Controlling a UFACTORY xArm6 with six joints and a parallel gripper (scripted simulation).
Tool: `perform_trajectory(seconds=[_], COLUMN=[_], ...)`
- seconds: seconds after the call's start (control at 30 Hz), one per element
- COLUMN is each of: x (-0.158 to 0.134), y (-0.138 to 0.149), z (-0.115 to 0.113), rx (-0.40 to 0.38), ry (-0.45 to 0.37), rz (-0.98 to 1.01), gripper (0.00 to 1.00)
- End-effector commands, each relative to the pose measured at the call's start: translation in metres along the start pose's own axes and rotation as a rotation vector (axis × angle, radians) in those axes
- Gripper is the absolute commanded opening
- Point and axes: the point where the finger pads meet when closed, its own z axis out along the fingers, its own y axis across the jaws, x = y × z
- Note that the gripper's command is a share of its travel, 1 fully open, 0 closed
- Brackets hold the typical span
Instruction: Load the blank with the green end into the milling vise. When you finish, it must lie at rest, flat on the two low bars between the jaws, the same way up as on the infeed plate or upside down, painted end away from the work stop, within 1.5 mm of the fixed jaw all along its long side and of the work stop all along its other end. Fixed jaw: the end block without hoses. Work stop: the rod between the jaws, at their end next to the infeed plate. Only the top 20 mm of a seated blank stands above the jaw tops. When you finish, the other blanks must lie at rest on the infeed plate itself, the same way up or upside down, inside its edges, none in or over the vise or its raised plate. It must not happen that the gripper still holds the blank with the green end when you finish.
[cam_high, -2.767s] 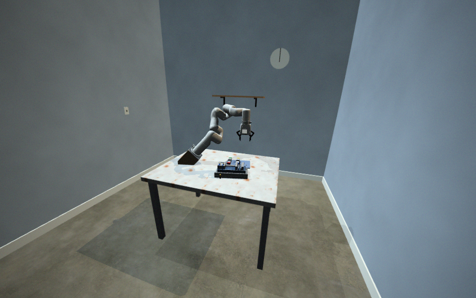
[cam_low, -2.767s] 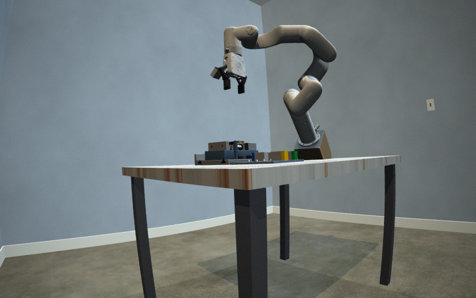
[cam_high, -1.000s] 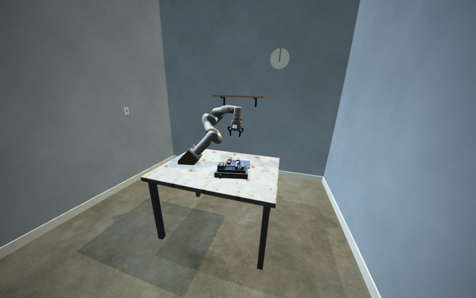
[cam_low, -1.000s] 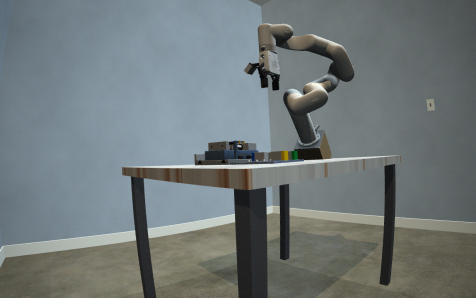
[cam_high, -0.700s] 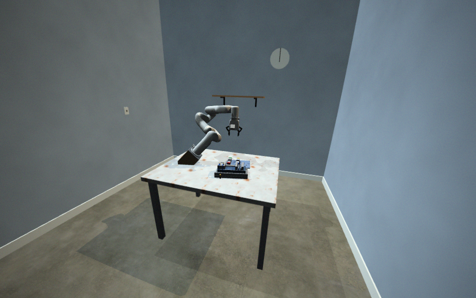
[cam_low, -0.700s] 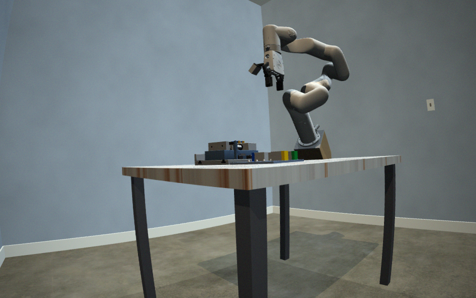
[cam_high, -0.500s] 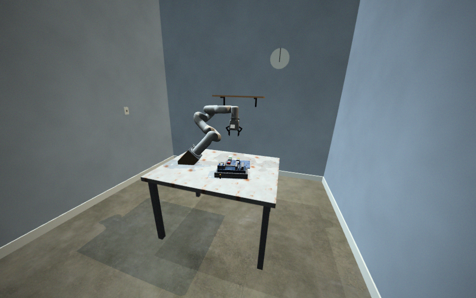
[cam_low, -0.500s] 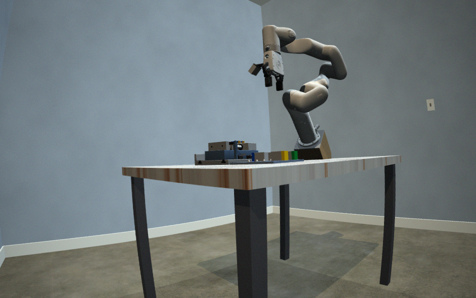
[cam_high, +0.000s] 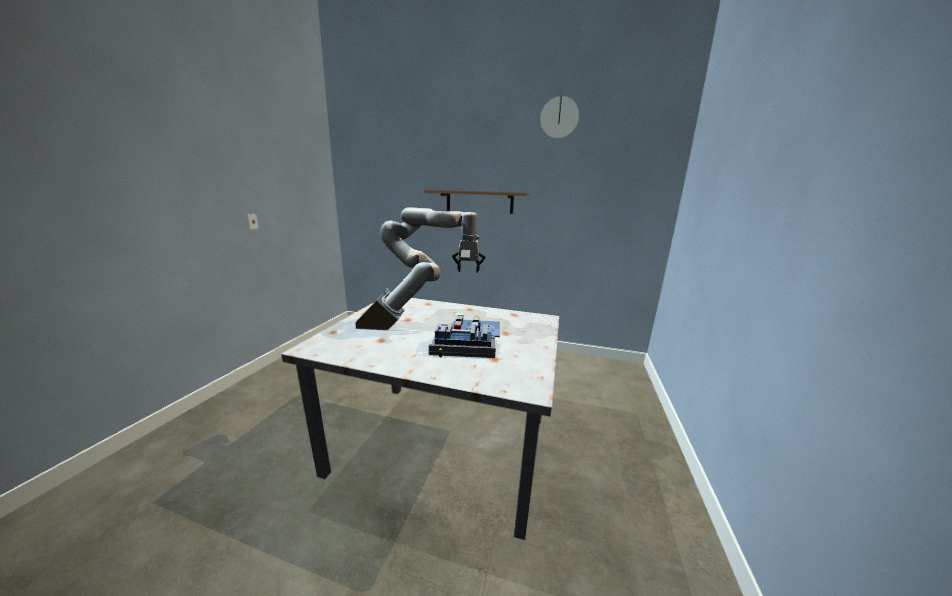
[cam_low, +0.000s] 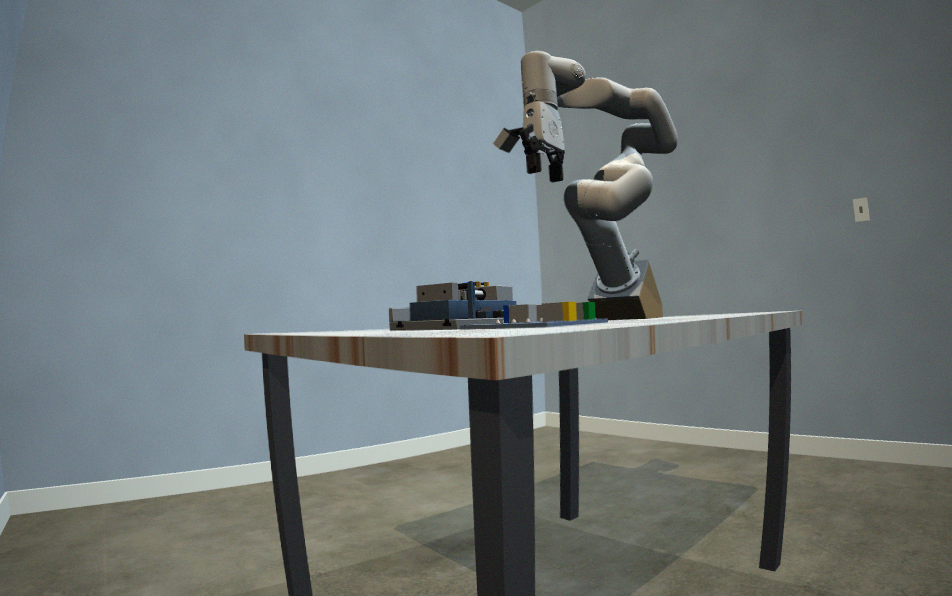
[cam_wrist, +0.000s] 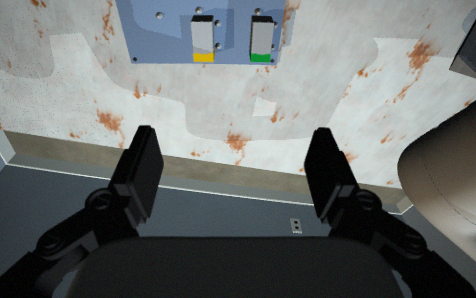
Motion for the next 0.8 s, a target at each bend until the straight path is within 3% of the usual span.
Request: perform_trajectory(seconds=[0.0,0.77], x=[0.0012,0.0056], y=[-0.0017,-0.0058], z=[-0.0010,-0.0006], rx=[0.003,0.005], ry=[-0.002,-0.008], rz=[-0.001,0.001], gripper=[1.00,1.00])
